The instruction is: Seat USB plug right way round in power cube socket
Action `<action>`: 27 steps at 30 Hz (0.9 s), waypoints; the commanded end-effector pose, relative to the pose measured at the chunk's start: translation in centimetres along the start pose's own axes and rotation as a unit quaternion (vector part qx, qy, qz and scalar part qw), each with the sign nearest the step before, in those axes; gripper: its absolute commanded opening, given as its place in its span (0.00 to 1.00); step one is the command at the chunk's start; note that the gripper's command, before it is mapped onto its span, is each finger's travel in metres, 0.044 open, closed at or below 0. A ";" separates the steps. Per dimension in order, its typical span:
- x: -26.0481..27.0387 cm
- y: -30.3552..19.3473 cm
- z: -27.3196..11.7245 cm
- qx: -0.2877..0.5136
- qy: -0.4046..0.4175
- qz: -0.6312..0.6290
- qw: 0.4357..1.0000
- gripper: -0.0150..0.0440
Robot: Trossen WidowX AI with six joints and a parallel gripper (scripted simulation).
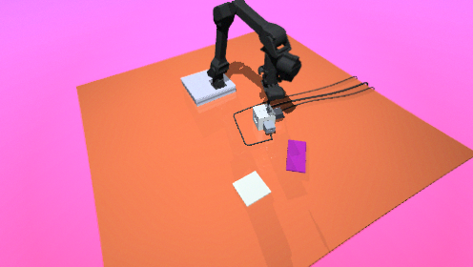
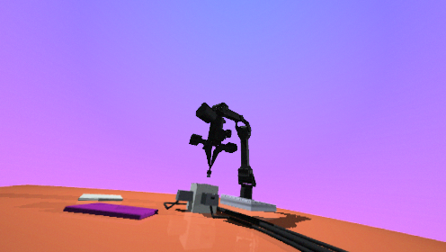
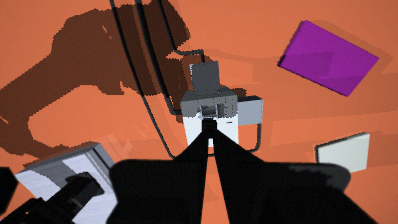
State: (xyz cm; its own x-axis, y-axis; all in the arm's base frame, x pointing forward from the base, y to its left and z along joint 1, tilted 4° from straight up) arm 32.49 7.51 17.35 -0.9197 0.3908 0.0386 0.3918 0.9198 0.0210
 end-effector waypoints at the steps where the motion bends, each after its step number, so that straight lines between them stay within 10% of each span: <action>1: 0.0 0.0 0.0 0.000 0.000 0.050 0.999 0.25; 27: 0.0 0.0 0.0 0.000 0.000 0.380 0.925 0.25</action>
State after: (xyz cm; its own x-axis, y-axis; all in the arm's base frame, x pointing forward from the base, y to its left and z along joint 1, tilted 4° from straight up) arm 32.48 7.51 17.33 -0.4449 0.8946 0.0432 0.8952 0.4456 -0.0098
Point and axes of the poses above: the point midway between the two fingers, 35 mm back from their tips, its own z axis out along the fingers, its own x axis across the jaws, y = z × x, the point moved 5 cm from there along -z, back along the fingers, and after that the axes turned 1 degree about z, right-handed, at the moved point
